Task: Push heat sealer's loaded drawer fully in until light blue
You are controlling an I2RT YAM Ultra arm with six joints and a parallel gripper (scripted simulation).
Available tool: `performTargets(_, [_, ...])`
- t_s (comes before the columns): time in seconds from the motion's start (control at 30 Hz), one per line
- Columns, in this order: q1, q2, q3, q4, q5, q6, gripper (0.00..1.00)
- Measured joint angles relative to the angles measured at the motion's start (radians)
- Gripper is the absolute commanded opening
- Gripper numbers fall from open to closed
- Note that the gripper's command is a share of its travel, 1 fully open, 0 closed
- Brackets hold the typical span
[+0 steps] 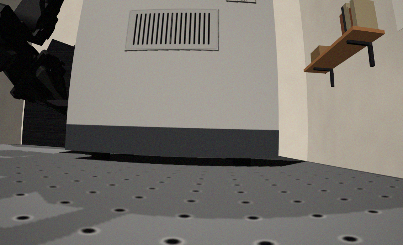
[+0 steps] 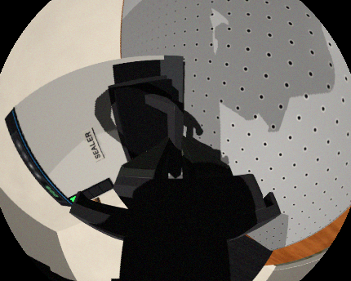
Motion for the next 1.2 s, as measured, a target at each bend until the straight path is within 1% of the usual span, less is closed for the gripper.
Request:
performTargets(1.0, [0.02, -0.008, -0.014, 0.053, 0.002, 0.05, 0.0])
performTargets(1.2, [0.029, -0.019, -0.029, 0.082, 0.016, 0.082, 0.0])
